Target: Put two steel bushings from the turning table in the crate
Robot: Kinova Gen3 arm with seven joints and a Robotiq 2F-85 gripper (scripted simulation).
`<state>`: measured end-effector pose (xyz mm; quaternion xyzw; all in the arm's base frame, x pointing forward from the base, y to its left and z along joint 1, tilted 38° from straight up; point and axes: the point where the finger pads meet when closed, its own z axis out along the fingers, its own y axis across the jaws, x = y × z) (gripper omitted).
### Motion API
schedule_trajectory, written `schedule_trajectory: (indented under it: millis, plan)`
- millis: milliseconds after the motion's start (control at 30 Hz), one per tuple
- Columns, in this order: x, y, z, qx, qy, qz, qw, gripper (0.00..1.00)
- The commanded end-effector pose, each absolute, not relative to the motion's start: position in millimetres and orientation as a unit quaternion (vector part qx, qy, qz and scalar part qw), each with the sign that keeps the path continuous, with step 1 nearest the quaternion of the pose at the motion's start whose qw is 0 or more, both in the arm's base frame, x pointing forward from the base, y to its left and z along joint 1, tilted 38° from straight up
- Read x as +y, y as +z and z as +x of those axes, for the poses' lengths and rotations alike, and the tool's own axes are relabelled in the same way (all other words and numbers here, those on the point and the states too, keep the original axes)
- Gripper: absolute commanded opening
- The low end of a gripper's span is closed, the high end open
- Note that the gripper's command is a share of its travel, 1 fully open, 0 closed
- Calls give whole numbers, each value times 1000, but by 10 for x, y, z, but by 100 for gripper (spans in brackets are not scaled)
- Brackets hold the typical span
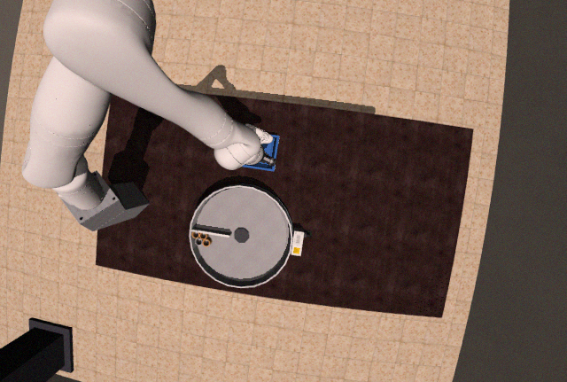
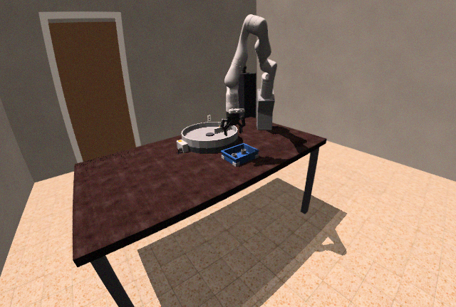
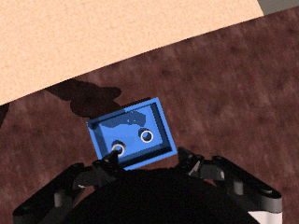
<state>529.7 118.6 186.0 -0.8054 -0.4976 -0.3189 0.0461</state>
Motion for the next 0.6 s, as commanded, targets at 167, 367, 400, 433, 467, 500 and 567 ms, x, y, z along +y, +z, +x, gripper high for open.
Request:
schedule_trajectory:
  millis: [167,367,400,433,467,500,567]
  plan:
    - [1162,1869,5290,-516,-322,-793,37,100]
    - [1163,1877,5244,-588,-324,-741,7,100]
    - [1163,1877,5244,-588,-324,-741,7,100]
    - [1163,1877,5244,-588,-324,-741,7,100]
    - [1163,1877,5244,-588,-324,-741,7,100]
    - [1163,1877,5244,-588,-324,-741,7,100]
    - [1163,1877,5244,-588,-324,-741,7,100]
